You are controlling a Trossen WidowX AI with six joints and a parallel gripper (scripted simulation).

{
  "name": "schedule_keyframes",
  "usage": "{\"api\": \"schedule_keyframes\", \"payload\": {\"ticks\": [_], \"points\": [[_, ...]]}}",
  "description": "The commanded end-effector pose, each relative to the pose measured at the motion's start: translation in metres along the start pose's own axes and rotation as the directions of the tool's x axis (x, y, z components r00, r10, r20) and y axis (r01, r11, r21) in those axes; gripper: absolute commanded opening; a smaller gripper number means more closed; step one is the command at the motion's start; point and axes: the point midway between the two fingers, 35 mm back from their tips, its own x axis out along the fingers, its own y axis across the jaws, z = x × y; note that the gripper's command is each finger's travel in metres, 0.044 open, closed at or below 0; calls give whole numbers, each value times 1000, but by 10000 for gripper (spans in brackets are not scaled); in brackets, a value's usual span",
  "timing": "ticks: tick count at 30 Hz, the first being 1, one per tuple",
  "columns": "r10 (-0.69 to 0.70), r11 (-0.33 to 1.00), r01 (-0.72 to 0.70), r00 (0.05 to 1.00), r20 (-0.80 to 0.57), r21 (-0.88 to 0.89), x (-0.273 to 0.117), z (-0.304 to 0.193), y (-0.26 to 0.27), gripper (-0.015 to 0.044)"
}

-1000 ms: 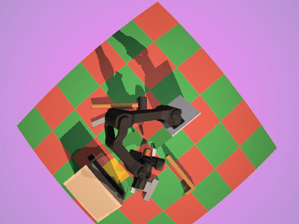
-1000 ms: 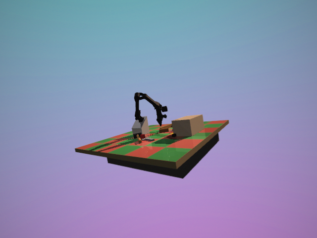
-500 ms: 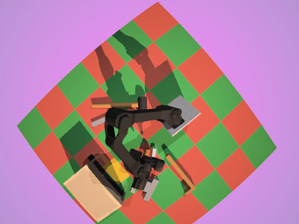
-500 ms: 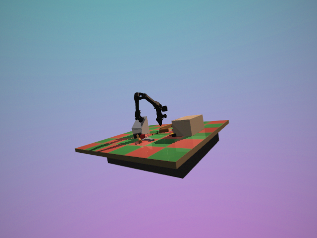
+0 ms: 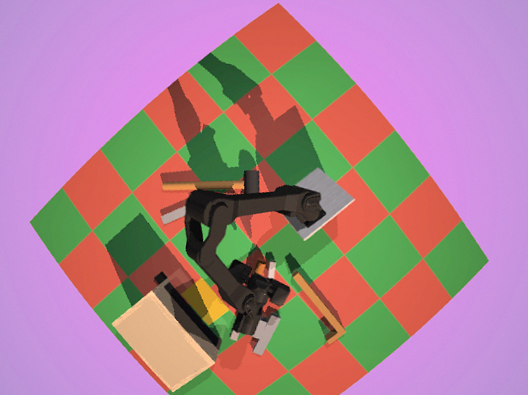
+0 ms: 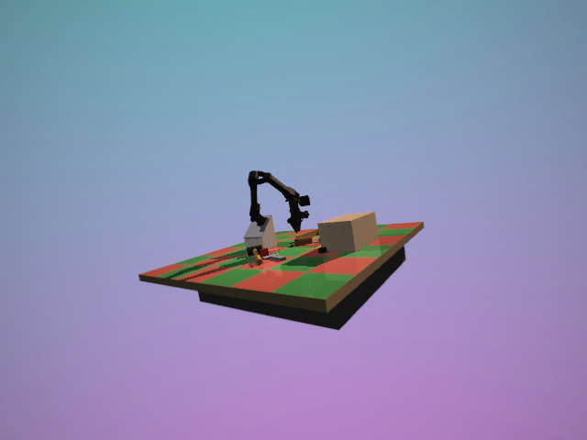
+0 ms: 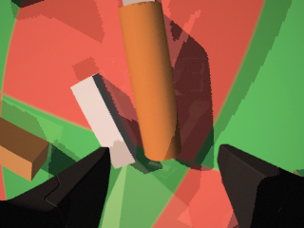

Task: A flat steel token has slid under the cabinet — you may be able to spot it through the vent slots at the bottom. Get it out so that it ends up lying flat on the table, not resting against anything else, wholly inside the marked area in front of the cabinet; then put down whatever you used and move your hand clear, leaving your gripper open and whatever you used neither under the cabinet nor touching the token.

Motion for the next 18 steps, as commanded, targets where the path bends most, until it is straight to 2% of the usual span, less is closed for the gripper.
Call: {"api": "schedule_keyframes", "payload": {"ticks": [1, 18], "points": [[5, 999, -5, 1000, -1, 39, 0, 0, 0, 270], [5, 985, -5, 1000, -1, 175, 0, 0, 0, 270]]}}
